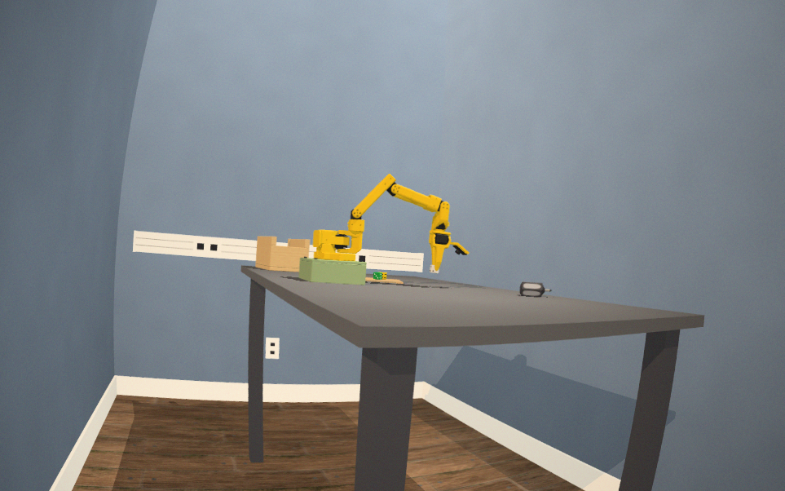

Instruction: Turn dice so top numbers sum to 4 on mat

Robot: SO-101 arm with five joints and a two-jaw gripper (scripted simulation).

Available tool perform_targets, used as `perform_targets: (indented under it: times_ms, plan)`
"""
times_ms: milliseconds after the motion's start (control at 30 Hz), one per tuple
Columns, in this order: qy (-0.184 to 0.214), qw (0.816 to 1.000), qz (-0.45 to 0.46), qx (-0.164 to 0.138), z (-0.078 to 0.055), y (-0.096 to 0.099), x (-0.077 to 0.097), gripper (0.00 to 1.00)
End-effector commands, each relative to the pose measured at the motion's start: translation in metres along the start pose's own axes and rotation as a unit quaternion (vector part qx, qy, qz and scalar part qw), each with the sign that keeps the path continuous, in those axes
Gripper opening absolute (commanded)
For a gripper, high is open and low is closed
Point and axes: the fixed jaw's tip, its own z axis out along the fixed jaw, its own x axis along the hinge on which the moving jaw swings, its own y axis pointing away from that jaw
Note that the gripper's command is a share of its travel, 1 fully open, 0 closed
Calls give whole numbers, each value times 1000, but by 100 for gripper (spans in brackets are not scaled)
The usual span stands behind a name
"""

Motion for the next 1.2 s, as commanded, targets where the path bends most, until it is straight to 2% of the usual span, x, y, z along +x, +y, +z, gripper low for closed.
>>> perform_targets:
  times_ms: [0,33,100,233,400,567,600,667,800,900,1033,1167]
  plan:
    - [-14,999,-51,2,-5,27,6,0]
    - [-14,998,-68,3,-5,35,9,0]
    - [-14,998,-68,3,-5,35,9,0]
    - [-14,989,-146,7,-5,69,28,0]
    - [-15,967,-255,12,-2,107,64,0]
    - [-15,935,-354,18,2,132,104,0]
    - [-15,928,-371,18,2,135,111,0]
    - [-15,928,-371,18,2,135,111,0]
    - [-15,904,-427,21,5,143,135,0]
    - [-15,891,-453,22,7,146,148,0]
    - [-15,882,-471,23,8,147,155,0]
    - [-15,880,-474,23,8,147,157,0]
